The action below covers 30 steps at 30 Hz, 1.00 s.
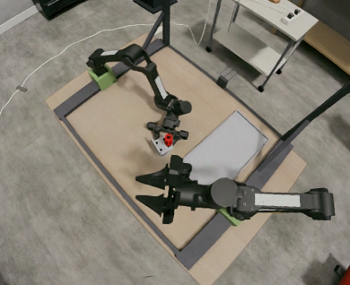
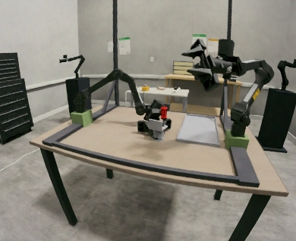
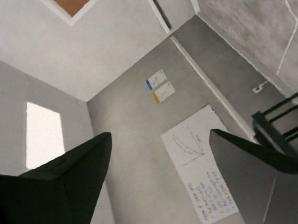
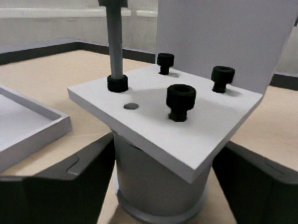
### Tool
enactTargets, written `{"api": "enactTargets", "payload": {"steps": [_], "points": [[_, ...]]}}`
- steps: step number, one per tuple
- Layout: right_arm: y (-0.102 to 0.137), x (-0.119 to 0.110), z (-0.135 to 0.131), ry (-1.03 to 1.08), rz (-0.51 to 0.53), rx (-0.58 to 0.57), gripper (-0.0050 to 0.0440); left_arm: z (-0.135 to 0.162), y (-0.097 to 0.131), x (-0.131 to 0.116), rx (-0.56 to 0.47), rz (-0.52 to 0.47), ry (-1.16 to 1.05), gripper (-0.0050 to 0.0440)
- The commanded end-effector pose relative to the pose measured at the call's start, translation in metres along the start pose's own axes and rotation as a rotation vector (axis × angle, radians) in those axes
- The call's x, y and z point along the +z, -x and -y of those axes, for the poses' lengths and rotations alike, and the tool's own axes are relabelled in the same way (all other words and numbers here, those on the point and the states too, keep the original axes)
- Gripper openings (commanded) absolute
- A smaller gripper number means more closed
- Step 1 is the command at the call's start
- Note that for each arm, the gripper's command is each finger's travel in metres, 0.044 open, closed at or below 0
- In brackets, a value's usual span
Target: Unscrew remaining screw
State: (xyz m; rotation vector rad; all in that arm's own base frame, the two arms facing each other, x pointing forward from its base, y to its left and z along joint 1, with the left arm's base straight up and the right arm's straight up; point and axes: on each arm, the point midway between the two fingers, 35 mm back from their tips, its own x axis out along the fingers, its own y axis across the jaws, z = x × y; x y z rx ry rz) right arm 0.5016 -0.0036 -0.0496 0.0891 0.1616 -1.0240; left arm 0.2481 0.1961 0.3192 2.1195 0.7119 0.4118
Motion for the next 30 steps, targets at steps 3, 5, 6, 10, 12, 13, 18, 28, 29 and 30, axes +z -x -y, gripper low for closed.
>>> {"api": "enactTargets", "payload": {"steps": [3,5,6,10,12,13,18,28,29,30], "points": [[-0.001,0.015,-0.006,-0.036,0.011,0.003,0.0245,-0.013,0.001,-0.008,0.026,-0.024,-0.280,0.0300],[-0.001,0.015,-0.006,-0.036,0.011,0.003,0.0245,-0.013,0.001,-0.008,0.024,-0.024,-0.368,0.0300],[-0.001,0.015,-0.006,-0.036,0.011,0.003,0.0245,-0.013,0.001,-0.008,0.023,-0.024,-0.412,0.0300],[-0.001,0.015,-0.006,-0.036,0.011,0.003,0.0245,-0.013,0.001,-0.008,0.022,-0.028,-0.590,0.0300],[-0.001,0.015,-0.006,-0.036,0.011,0.003,0.0245,-0.013,0.001,-0.008,0.023,-0.031,-0.634,0.0300],[-0.001,0.015,-0.006,-0.036,0.011,0.003,0.0245,-0.013,0.001,-0.008,0.023,-0.031,-0.634,0.0300],[-0.001,0.015,-0.006,-0.036,0.011,0.003,0.0245,-0.009,-0.009,0.016,-0.004,0.095,-0.649,0.0300],[-0.001,0.015,-0.006,-0.036,0.011,0.003,0.0245,-0.004,-0.022,0.050,-0.036,0.268,-0.645,0.0300],[-0.001,0.015,-0.006,-0.036,0.011,0.003,0.0245,-0.004,-0.022,0.050,-0.036,0.268,-0.645,0.0300],[-0.001,0.015,-0.006,-0.036,0.011,0.003,0.0245,-0.004,-0.022,0.050,-0.036,0.268,-0.645,0.0300]]}}
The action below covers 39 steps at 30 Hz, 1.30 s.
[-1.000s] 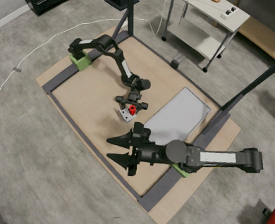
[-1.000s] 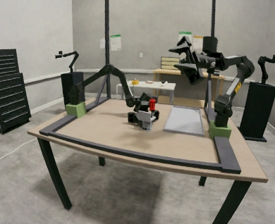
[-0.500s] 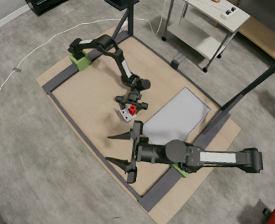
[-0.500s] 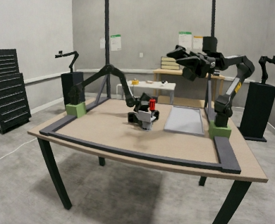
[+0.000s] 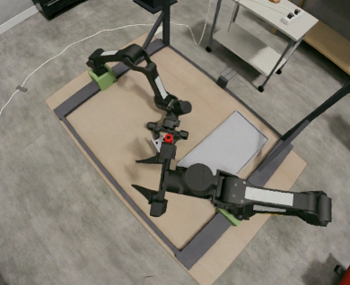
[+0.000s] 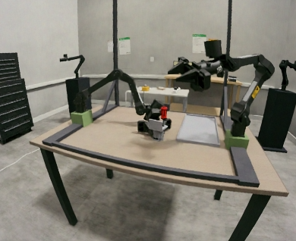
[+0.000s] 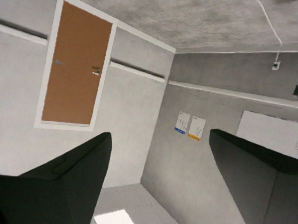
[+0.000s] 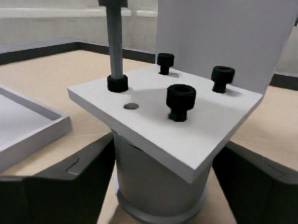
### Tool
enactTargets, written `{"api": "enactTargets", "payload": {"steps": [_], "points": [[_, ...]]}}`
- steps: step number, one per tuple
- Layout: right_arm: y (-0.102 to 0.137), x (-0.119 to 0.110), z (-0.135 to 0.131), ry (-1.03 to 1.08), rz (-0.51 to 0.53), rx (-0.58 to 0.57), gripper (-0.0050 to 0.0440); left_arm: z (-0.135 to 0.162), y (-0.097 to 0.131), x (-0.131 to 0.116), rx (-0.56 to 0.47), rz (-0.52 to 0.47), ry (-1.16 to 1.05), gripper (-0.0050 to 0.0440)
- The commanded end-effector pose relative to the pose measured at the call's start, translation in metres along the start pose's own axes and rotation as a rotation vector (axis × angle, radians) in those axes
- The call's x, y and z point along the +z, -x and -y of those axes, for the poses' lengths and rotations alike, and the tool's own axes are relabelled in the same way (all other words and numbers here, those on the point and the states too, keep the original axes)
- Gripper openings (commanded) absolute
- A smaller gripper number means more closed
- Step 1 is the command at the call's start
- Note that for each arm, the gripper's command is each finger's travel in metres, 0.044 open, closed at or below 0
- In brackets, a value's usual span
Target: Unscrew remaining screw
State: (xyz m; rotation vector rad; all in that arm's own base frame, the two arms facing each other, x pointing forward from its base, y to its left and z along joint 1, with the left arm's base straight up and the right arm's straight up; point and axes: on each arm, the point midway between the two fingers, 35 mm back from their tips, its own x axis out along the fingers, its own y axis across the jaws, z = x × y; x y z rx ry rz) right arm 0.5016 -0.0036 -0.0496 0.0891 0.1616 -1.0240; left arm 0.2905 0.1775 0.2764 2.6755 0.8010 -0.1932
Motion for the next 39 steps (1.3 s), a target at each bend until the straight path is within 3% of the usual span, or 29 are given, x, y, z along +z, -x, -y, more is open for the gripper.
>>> {"api": "enactTargets", "payload": {"steps": [1,12,17,29,34,39], "points": [[-0.001,0.015,-0.006,-0.036,0.011,0.003,0.0245,-0.008,0.000,-0.012,0.013,-0.004,-0.002,0.0300],[-0.001,0.015,-0.006,-0.036,0.011,0.003,0.0245,-0.035,-0.019,0.033,0.040,0.263,-0.037,0.0300],[-0.001,0.015,-0.006,-0.036,0.011,0.003,0.0245,-0.035,-0.019,0.033,0.041,0.263,-0.037,0.0300],[-0.001,0.015,-0.006,-0.036,0.011,0.003,0.0245,-0.064,-0.023,0.084,0.058,0.548,-0.107,0.0300],[-0.001,0.015,-0.006,-0.036,0.011,0.003,0.0245,-0.064,-0.023,0.084,0.058,0.548,-0.107,0.0300],[-0.001,0.015,-0.006,-0.036,0.011,0.003,0.0245,-0.073,-0.018,0.103,0.056,0.662,-0.152,0.0300]]}}
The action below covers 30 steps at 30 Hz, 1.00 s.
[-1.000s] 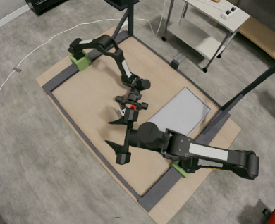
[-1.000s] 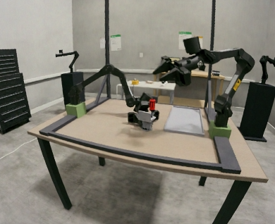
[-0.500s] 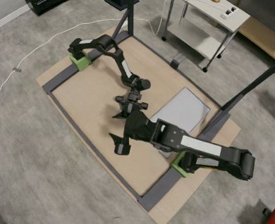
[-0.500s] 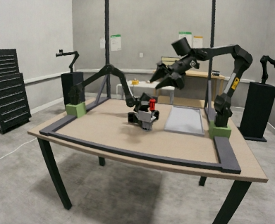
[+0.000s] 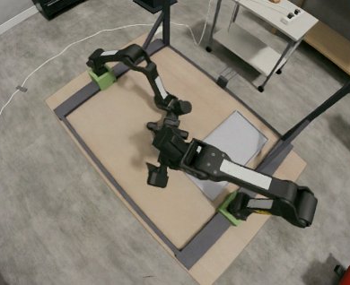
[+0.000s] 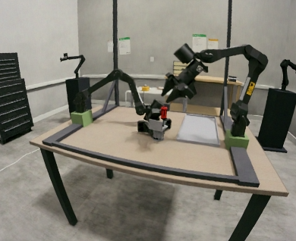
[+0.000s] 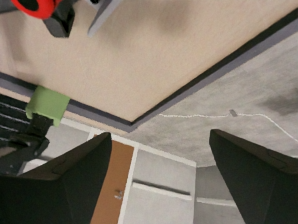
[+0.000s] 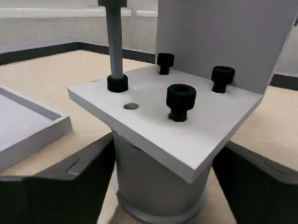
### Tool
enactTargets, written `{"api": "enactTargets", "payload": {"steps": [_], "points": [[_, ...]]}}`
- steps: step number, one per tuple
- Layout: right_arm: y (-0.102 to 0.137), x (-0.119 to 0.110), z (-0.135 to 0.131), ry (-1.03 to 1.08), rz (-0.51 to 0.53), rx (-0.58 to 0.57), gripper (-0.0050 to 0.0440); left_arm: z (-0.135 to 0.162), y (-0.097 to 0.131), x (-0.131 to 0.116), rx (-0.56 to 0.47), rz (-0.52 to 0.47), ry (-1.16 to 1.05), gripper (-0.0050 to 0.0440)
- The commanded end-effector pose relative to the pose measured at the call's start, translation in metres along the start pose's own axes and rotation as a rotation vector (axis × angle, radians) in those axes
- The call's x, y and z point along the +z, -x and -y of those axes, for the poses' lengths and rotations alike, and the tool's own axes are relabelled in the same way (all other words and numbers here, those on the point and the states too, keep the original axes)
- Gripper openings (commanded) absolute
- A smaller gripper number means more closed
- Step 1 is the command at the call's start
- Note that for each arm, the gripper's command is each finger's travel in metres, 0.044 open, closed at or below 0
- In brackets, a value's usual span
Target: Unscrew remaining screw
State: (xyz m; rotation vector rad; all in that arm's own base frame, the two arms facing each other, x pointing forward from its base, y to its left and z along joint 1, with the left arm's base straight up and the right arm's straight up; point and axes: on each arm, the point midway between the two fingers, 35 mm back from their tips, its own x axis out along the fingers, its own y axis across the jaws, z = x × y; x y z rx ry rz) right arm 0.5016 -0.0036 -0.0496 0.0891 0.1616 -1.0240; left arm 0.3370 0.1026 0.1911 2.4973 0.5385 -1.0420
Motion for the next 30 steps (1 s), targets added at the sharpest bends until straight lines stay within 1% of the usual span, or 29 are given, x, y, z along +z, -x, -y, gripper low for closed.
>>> {"api": "enactTargets", "payload": {"steps": [1,7,12,24,29,30], "points": [[-0.001,0.015,-0.006,-0.036,0.011,0.003,0.0245,-0.015,0.001,0.001,0.009,0.055,-0.033,0.0300],[-0.001,0.015,-0.006,-0.036,0.011,0.003,0.0245,-0.031,-0.009,0.023,0.009,0.197,-0.076,0.0300],[-0.001,0.015,-0.006,-0.036,0.011,0.003,0.0245,-0.031,-0.009,0.023,0.009,0.197,-0.076,0.0300],[-0.001,0.015,-0.006,-0.036,0.011,0.003,0.0245,-0.057,-0.013,0.067,-0.023,0.468,-0.188,0.0300],[-0.001,0.015,-0.006,-0.036,0.011,0.003,0.0245,-0.057,-0.013,0.067,-0.023,0.468,-0.188,0.0300],[-0.001,0.015,-0.006,-0.036,0.011,0.003,0.0245,-0.058,-0.013,0.070,-0.030,0.489,-0.199,0.0300]]}}
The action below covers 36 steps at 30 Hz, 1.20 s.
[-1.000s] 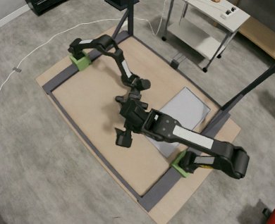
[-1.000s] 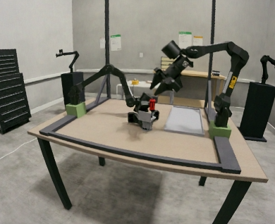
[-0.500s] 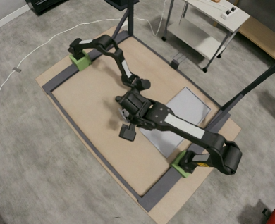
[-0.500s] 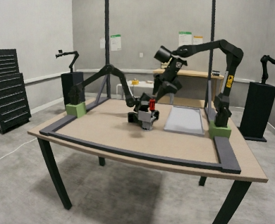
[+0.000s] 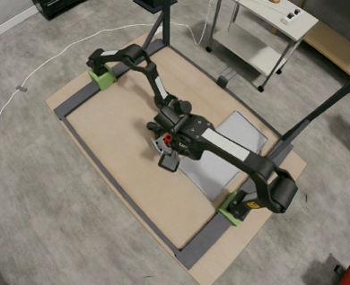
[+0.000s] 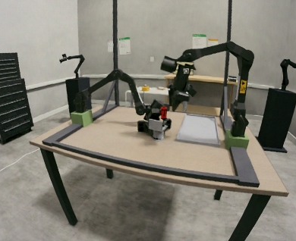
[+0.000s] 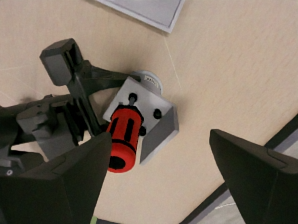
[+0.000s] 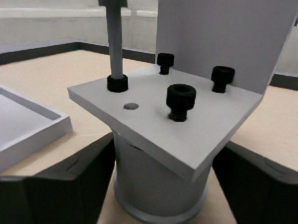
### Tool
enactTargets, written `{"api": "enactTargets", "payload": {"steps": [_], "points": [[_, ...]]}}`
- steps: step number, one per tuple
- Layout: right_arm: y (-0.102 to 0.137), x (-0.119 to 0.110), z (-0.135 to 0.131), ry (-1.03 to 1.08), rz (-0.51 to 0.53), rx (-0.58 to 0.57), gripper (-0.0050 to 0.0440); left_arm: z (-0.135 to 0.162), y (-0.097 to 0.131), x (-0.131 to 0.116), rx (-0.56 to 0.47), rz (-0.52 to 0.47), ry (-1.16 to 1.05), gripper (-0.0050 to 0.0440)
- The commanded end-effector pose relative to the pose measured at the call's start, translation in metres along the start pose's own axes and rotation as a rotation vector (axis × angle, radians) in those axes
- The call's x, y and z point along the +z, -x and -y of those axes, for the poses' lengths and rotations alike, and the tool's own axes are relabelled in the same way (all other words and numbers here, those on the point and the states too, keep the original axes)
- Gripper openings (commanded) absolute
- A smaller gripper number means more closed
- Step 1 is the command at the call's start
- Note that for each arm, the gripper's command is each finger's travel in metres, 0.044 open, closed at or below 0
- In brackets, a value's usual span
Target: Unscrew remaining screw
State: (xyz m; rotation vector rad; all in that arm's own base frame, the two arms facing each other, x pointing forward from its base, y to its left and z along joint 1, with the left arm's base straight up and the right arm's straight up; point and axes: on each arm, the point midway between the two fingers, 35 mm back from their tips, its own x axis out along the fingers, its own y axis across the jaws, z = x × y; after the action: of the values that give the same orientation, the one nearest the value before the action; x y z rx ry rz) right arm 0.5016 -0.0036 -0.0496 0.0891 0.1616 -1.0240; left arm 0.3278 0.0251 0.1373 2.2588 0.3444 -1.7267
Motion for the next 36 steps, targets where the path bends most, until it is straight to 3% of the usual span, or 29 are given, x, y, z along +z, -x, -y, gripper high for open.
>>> {"api": "enactTargets", "payload": {"steps": [1,11,33,36], "points": [[-0.001,0.015,-0.006,-0.036,0.011,0.003,0.0245,-0.008,0.008,-0.002,-0.001,0.014,-0.017,0.0300],[-0.001,0.015,-0.006,-0.036,0.011,0.003,0.0245,-0.031,-0.001,0.028,-0.050,0.236,-0.113,0.0300],[-0.001,0.015,-0.006,-0.036,0.011,0.003,0.0245,-0.029,0.000,0.029,-0.052,0.232,-0.112,0.0300],[-0.001,0.015,-0.006,-0.036,0.011,0.003,0.0245,-0.028,-0.010,0.034,-0.057,0.253,-0.110,0.0300]]}}
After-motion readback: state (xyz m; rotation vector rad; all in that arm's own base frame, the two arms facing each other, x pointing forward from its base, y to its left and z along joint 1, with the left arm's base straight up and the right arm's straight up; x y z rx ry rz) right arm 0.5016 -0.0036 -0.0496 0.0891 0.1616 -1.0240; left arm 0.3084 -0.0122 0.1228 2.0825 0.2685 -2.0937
